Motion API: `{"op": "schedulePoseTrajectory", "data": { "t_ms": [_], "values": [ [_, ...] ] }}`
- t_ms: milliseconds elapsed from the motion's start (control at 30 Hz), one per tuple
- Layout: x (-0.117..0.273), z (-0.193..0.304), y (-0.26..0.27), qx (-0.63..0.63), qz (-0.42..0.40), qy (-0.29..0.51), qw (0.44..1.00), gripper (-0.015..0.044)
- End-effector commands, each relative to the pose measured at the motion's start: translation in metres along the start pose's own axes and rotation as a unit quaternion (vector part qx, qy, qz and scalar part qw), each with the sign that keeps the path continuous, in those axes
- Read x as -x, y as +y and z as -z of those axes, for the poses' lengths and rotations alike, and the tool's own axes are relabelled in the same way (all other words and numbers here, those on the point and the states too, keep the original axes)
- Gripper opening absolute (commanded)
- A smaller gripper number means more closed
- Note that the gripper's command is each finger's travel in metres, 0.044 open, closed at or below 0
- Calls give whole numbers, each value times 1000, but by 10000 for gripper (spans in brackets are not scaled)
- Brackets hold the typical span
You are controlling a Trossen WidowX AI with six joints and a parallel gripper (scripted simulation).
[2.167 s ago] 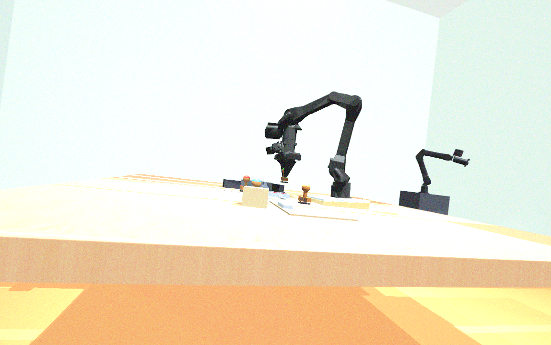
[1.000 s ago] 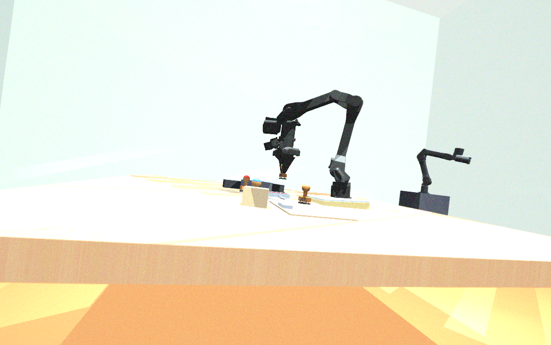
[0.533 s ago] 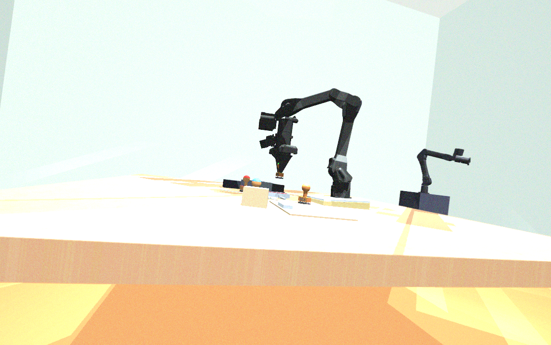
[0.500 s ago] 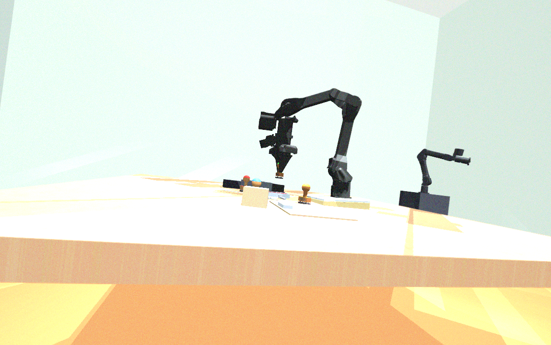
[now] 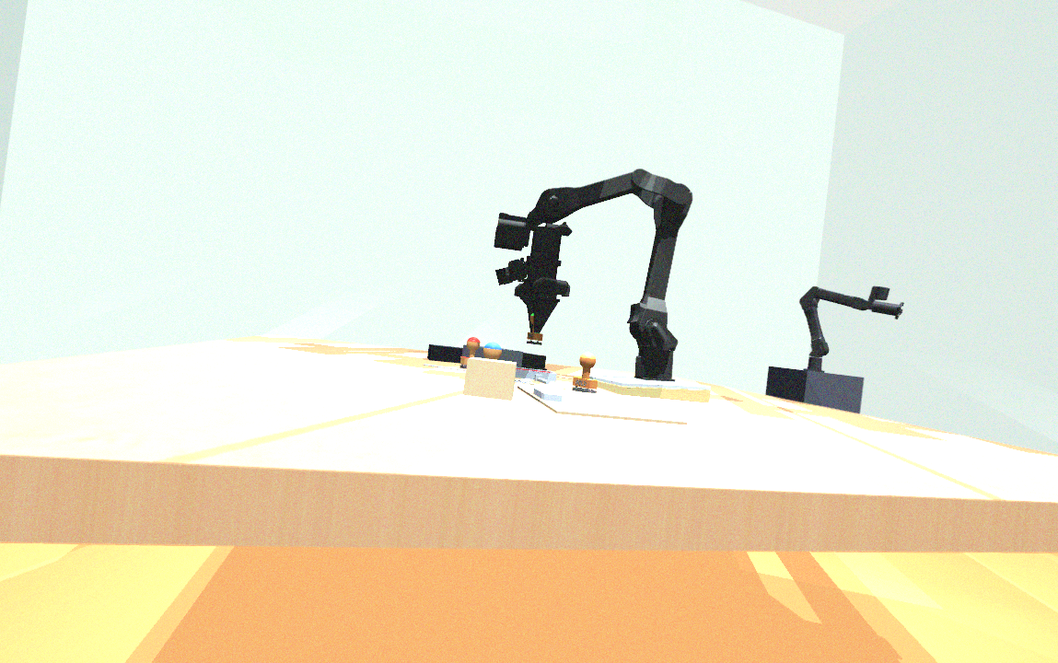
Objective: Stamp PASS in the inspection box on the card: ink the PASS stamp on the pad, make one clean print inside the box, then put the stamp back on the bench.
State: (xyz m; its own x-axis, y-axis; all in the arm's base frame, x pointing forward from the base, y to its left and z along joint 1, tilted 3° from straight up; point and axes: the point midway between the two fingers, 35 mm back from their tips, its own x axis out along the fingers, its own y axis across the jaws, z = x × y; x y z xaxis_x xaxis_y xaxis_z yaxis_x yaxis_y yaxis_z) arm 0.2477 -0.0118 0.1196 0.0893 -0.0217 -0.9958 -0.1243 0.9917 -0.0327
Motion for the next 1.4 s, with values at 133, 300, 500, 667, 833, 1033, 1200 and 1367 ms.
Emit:
{"op": "schedulePoseTrajectory", "data": {
  "t_ms": [133, 300, 500, 667, 833, 1033, 1200, 1367],
  "values": [
    [-7, 1, 0, -3, 2, 3, 1000, 0],
    [-10, 1, 0, -3, 2, 3, 1000, 0],
    [-14, 0, 0, -3, 2, 3, 1000, 0],
    [-18, 0, 0, -2, 2, 3, 1000, 0],
    [-21, 0, 0, -2, 3, 3, 1000, 0],
    [-25, 0, 0, -2, 3, 3, 1000, 0],
    [-28, 0, 0, -2, 3, 3, 1000, 0],
    [-32, 0, 0, -1, 3, 3, 1000, 0]
  ]
}}
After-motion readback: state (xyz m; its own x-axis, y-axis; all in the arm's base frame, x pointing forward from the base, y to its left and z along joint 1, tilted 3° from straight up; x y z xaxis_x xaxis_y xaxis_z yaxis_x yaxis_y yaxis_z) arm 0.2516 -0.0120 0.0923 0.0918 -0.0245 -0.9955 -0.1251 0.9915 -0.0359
